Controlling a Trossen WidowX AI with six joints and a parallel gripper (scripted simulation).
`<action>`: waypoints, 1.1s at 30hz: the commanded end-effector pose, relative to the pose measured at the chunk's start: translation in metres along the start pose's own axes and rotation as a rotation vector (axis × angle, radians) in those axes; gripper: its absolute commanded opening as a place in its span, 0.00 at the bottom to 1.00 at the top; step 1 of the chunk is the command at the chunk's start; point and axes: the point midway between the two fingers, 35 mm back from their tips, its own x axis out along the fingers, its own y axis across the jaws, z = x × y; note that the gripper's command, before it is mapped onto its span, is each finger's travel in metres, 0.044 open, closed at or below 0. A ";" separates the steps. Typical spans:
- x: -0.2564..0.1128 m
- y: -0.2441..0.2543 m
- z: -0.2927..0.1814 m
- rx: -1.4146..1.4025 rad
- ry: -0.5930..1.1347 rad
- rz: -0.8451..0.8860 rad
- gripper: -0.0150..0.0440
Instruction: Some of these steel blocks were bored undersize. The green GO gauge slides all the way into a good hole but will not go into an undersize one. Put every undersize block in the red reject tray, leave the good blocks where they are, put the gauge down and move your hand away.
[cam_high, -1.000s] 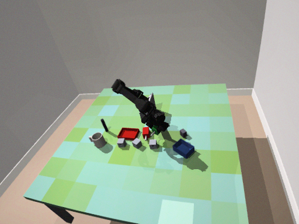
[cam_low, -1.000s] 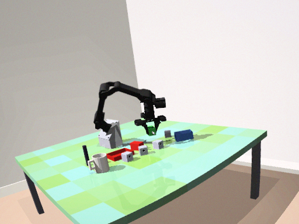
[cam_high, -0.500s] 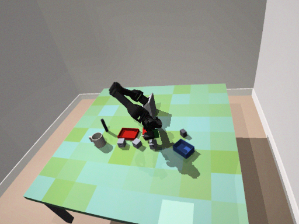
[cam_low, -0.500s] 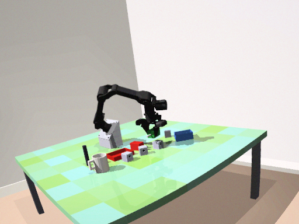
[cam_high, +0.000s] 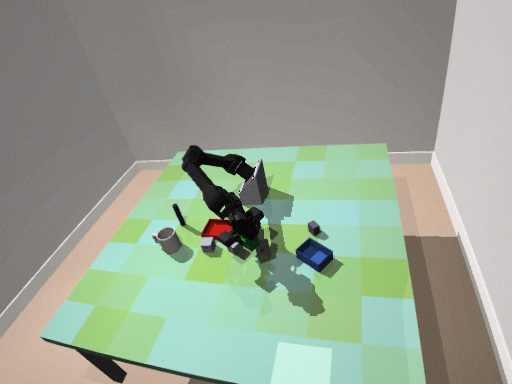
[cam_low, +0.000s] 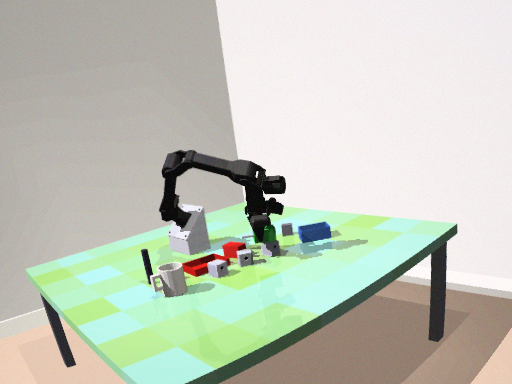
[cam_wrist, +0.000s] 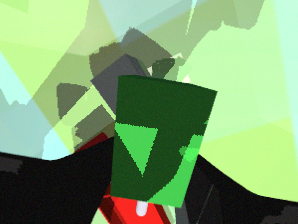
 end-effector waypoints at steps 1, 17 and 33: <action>-0.019 -0.064 -0.025 0.798 -0.047 -0.032 0.25; -0.019 -0.108 -0.055 1.491 -0.054 -0.035 0.25; -0.019 -0.108 -0.055 1.491 -0.054 -0.035 0.25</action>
